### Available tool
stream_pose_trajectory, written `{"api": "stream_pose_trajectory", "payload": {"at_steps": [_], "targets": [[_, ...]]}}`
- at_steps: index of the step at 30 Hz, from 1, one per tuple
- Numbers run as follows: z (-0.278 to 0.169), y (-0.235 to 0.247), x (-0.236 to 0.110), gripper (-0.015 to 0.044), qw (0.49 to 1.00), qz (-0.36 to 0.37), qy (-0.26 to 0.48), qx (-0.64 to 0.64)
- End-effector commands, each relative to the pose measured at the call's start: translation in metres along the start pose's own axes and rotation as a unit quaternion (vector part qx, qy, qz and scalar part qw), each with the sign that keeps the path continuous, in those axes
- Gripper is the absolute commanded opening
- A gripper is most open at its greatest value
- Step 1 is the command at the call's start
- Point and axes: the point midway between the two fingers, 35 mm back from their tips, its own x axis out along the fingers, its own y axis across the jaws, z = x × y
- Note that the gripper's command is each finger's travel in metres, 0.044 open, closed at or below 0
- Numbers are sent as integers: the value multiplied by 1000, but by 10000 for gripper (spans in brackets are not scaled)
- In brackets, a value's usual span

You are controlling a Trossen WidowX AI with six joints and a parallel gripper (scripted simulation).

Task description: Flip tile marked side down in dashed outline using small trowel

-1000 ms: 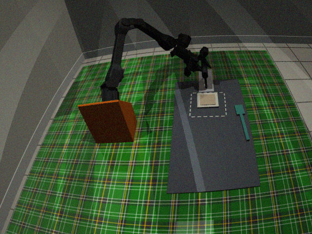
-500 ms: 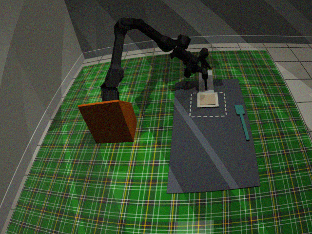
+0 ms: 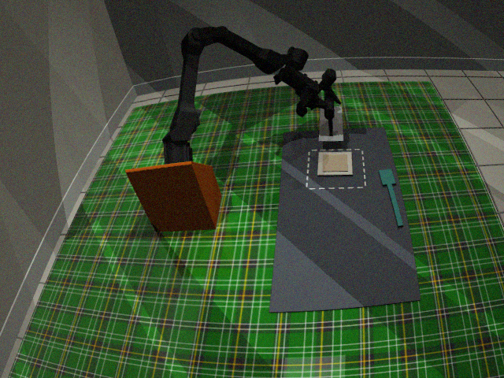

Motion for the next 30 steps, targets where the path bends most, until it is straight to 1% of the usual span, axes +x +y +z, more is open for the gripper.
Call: {"api": "stream_pose_trajectory", "payload": {"at_steps": [1, 5, 9, 19, 23, 30], "targets": [[-9, 13, -9, 0, 1000, 10, 7, 1], [-6, 14, -7, 0, 1000, 10, 2, 3], [21, 24, 10, 0, 999, 10, -36, 20], [129, 56, 56, 0, 979, 11, -175, 104], [174, 66, 67, 0, 963, 13, -227, 143], [261, 83, 76, 0, 928, 38, -310, 206]]}}
